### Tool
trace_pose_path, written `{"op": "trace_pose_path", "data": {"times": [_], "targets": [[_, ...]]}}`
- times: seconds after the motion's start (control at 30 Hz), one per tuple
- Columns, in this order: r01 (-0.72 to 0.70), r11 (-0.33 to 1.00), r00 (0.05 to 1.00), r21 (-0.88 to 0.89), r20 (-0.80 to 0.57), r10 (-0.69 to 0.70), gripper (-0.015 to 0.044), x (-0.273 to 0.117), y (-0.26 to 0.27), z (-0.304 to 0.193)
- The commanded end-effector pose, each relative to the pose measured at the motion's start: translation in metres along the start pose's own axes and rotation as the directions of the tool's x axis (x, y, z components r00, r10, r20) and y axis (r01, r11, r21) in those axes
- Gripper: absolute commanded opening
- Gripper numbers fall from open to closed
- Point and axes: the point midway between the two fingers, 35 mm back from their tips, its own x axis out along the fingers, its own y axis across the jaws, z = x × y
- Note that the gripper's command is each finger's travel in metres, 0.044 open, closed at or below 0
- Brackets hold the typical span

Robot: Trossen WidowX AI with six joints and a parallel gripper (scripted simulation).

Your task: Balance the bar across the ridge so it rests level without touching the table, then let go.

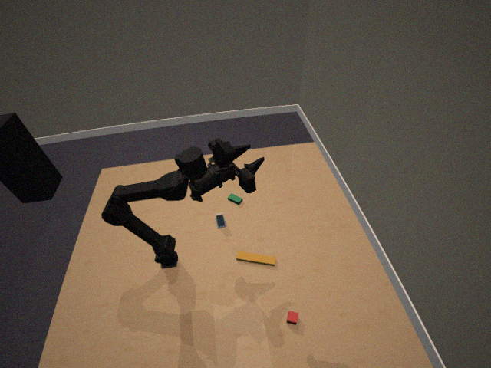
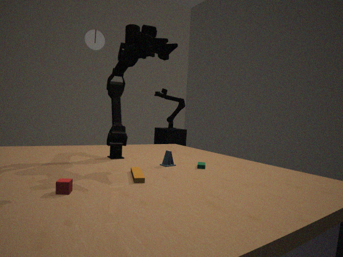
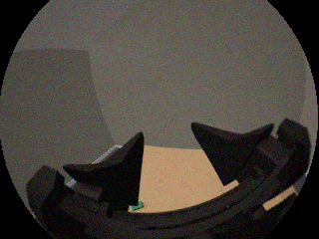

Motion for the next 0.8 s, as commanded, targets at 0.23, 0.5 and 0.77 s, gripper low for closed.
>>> {"op": "trace_pose_path", "data": {"times": [0.23, 0.5, 0.77], "targets": [[0.195, 0.969, 0.954, 0.152, -0.260, -0.151, 0.0315, 0.024, -0.052, -0.069], [0.322, 0.923, 0.867, 0.210, -0.456, -0.198, 0.0315, 0.034, -0.077, -0.123], [0.447, 0.867, 0.737, 0.221, -0.641, -0.216, 0.0315, 0.033, -0.096, -0.178]]}}
